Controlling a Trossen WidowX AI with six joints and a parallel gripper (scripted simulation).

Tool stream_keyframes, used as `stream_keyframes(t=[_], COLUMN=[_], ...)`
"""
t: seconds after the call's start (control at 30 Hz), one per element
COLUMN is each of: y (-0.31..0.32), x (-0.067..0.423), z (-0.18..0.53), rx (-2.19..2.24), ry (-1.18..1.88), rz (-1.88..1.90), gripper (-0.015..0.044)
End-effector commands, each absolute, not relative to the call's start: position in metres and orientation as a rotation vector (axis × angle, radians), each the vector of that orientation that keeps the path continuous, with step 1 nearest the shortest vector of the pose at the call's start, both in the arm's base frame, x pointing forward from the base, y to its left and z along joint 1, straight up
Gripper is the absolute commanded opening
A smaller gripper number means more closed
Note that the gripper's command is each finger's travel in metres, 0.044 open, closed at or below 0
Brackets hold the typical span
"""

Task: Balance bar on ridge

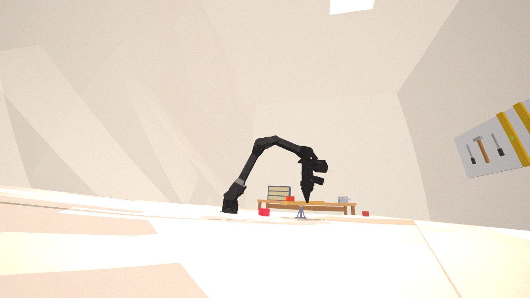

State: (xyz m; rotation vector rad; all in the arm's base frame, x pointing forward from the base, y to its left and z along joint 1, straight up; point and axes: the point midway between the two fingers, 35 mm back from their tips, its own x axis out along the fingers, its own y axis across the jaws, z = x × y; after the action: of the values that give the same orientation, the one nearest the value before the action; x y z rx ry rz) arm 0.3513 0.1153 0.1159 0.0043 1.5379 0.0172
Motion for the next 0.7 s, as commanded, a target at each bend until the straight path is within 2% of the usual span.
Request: stream_keyframes(t=[0.0,0.67], y=[0.1148,0.1148], x=[0.351,0.351], z=[0.1146,0.1129], rx=[0.003,0.003], ry=[1.539,1.539], rz=[0.013,0.013], gripper=[0.0,0.0])
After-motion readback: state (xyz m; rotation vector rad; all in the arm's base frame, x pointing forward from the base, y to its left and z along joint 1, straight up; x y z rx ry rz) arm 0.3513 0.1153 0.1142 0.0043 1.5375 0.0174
